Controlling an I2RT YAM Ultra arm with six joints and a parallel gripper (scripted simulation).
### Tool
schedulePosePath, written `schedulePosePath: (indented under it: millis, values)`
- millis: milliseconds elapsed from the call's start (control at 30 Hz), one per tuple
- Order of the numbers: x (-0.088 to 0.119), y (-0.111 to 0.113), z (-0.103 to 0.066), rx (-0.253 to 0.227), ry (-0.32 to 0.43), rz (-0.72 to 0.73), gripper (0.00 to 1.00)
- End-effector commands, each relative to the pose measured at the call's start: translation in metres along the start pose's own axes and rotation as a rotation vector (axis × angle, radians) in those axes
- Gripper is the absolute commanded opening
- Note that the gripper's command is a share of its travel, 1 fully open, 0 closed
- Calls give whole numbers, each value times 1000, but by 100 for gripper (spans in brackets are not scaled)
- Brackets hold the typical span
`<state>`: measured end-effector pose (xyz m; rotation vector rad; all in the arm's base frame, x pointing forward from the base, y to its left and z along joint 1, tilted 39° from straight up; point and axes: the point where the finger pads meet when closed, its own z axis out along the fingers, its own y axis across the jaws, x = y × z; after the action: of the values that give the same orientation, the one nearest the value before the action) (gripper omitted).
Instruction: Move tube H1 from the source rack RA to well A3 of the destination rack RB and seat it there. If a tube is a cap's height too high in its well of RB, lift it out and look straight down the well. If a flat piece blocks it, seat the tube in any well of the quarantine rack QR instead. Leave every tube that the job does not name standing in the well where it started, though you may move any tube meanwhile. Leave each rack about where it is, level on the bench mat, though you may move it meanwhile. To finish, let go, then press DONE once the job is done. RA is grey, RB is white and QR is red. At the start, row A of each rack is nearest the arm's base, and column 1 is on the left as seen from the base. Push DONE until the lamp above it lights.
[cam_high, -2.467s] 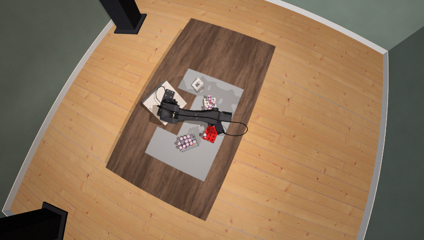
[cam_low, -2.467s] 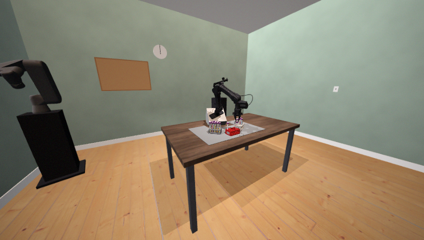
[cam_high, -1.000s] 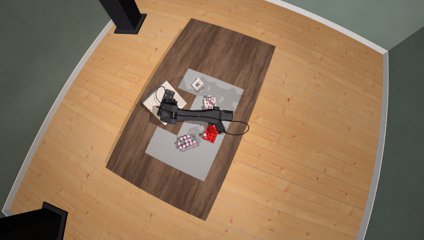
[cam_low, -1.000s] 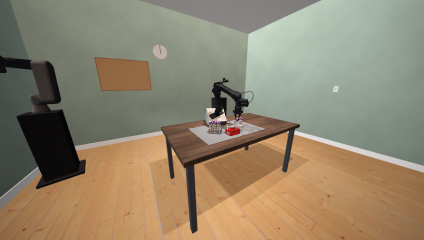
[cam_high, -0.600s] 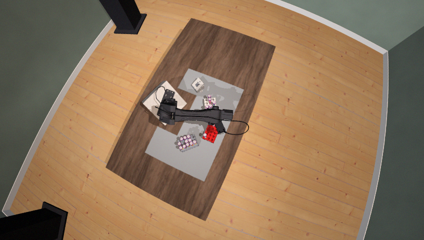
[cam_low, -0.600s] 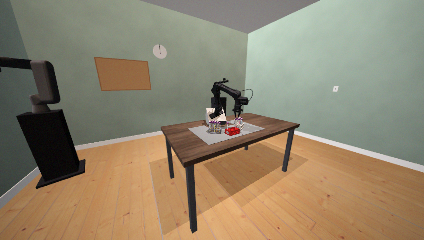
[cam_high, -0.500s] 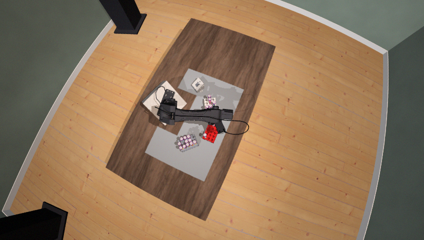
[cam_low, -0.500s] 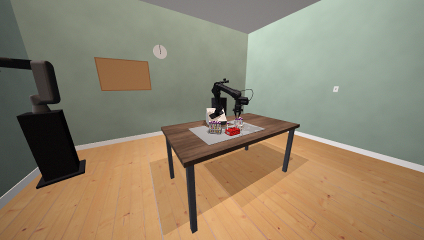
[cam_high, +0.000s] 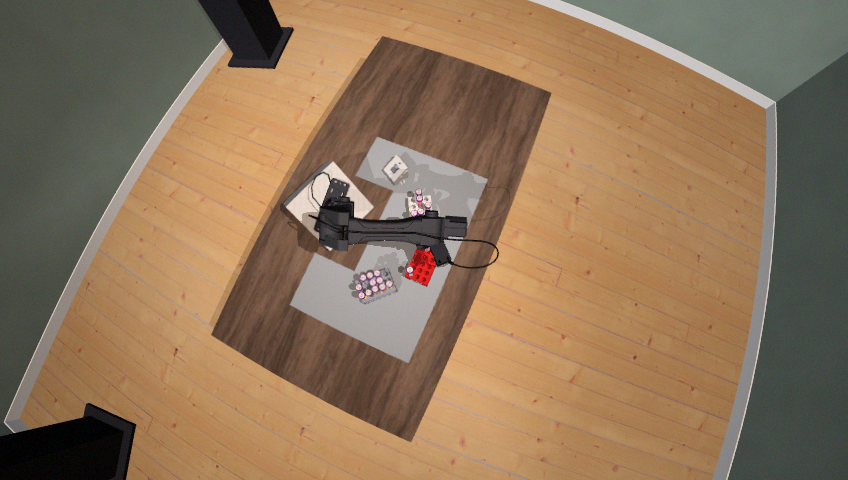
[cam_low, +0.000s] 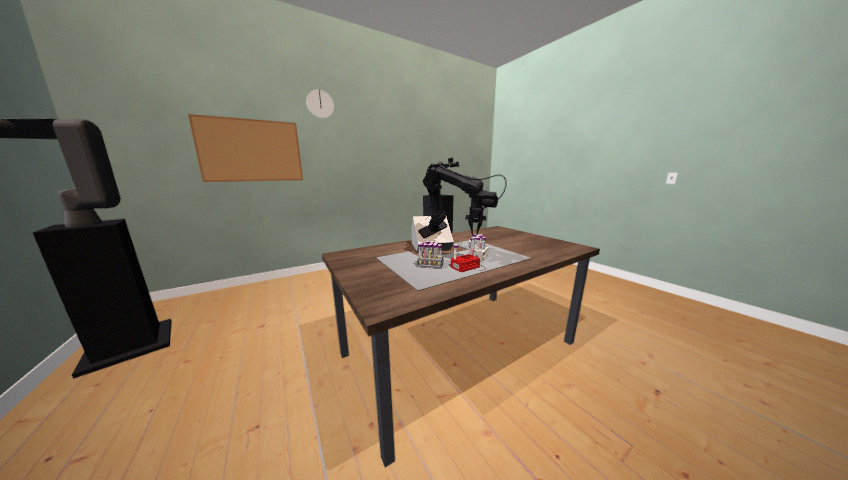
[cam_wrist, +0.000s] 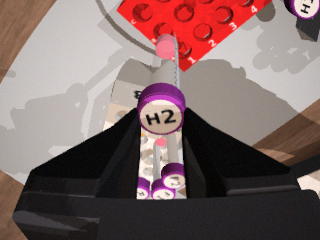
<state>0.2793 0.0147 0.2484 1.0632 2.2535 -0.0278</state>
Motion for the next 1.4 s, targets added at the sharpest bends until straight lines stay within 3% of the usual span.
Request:
schedulePosePath:
  millis: [0,800,933,1367]
  values:
    - [-10,1,-25,-50,-37,29,0]
    - [-11,5,-32,-55,-39,32,0]
    - [4,-7,-21,-23,-24,13,0]
    - [19,-23,-20,-17,-22,10,0]
